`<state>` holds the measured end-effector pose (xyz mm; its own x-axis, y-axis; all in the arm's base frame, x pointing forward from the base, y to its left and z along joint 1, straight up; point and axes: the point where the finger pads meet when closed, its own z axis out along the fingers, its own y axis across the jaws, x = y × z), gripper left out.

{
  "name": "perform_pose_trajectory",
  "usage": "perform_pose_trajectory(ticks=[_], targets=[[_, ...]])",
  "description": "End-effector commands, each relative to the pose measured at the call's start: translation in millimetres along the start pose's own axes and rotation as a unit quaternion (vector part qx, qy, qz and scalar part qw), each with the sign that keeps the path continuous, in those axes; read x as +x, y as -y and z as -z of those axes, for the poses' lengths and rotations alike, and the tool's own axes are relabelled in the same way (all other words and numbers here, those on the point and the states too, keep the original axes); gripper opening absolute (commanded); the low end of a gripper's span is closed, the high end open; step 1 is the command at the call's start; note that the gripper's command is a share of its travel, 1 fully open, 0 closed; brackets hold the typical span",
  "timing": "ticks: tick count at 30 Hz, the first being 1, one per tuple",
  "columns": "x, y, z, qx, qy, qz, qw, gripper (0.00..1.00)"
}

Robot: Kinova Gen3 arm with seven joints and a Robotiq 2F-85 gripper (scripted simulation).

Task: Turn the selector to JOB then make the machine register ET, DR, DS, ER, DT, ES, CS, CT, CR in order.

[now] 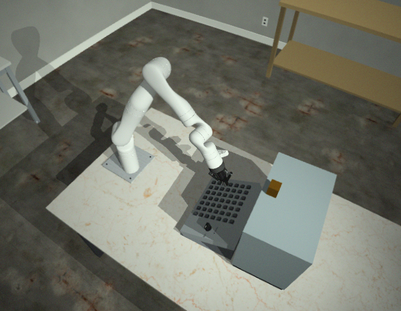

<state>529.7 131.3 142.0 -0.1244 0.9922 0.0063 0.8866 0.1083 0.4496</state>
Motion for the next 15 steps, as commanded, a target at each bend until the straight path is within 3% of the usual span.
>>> perform_pose_trajectory(ticks=[1,15], targets=[[-2,-2,-7.0,-0.002,0.002,0.000,1.000,0.10],[-4,-1,-17.9,0.000,0.003,-0.001,1.000,0.10]])
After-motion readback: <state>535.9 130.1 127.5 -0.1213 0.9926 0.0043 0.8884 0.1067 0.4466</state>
